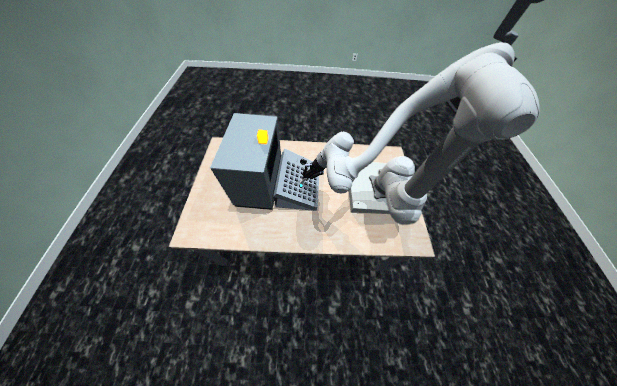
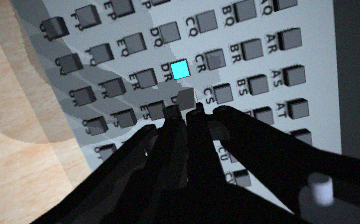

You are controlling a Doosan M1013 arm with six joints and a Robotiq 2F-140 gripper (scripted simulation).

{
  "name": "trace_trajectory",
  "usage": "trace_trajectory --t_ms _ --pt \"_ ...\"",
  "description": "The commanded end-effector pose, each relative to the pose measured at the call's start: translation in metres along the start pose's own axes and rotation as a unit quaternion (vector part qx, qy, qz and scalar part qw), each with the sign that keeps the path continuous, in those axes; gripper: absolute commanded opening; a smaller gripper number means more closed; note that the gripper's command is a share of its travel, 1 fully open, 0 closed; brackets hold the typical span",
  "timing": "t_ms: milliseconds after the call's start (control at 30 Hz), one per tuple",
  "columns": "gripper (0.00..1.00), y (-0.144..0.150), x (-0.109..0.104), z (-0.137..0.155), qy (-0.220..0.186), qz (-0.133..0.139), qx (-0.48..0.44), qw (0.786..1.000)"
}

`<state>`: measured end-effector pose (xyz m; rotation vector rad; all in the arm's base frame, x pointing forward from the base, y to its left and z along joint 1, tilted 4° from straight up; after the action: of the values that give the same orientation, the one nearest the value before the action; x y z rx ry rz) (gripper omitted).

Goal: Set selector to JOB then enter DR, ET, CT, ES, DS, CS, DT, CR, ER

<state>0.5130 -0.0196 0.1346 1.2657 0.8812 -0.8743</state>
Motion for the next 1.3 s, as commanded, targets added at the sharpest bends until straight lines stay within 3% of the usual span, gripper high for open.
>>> trace_trajectory --t_ms 0,600,1267 --pt "0.00 0.000 0.000 0.000 0.000 0.000 0.000 1.000" --pt "0.00 0.000 -0.002 0.000 0.000 0.000 0.000 1.000" --pt "0.00 0.000 -0.030 0.000 0.000 0.000 0.000 1.000"
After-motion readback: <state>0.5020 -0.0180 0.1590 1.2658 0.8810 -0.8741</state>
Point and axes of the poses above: the point where the finger pads meet when closed, its own x axis out along the fingers, its own y axis across the jaws, z = x × y, the point moved 9 cm from there along -x, back along the fingers, and after that the axes turned 13 degrees about -x, right-handed, at the moved point
